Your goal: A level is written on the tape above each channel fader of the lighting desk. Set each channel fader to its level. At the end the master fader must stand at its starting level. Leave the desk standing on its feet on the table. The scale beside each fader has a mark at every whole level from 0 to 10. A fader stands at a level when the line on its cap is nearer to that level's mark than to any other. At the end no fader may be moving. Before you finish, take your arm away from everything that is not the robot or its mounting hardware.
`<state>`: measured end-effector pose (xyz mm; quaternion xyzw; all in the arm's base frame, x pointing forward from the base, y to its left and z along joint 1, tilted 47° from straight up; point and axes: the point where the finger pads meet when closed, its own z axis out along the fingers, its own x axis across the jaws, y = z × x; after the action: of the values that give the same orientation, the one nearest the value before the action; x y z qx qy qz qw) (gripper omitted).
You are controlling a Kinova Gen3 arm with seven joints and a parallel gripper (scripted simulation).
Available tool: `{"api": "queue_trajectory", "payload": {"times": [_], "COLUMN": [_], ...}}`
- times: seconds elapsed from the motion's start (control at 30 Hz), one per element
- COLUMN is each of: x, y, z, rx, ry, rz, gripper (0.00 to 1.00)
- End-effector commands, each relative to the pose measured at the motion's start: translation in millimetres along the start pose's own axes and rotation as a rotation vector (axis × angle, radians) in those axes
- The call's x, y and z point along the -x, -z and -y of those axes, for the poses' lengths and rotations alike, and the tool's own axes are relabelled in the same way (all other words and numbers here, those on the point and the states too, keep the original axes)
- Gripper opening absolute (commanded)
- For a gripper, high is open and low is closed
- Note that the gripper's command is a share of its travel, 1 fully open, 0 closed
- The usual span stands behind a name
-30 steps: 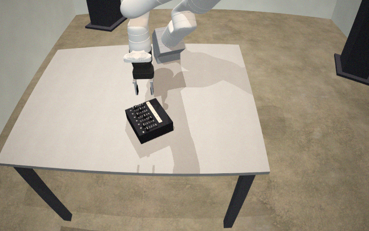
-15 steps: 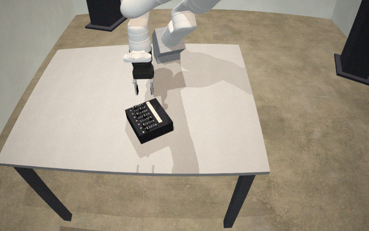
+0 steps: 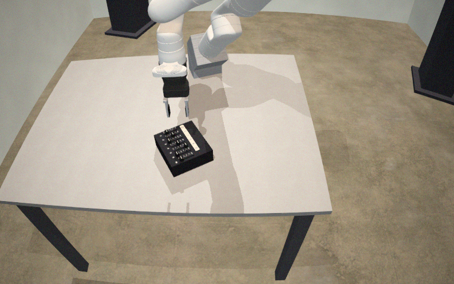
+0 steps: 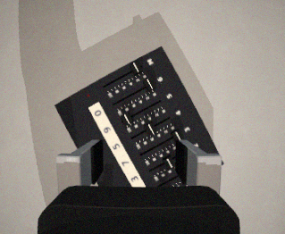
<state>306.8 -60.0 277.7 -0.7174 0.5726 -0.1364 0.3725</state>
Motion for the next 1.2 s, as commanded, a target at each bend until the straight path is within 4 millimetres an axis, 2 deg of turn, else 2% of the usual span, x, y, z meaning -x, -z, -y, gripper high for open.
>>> {"api": "queue_trajectory", "payload": {"times": [0.0,0.27,0.73,1.17], "x": [-0.2,0.0,0.7,1.5], "y": [-0.3,-2.1,-8.9,-20.8], "z": [0.1,0.6,1.5,0.1], "rx": [0.0,-0.002,-0.005,-0.009], "ry": [0.011,0.064,0.261,0.599], "rz": [0.0,0.0,0.0,-0.003], "gripper": [1.0,1.0,1.0,1.0]}}
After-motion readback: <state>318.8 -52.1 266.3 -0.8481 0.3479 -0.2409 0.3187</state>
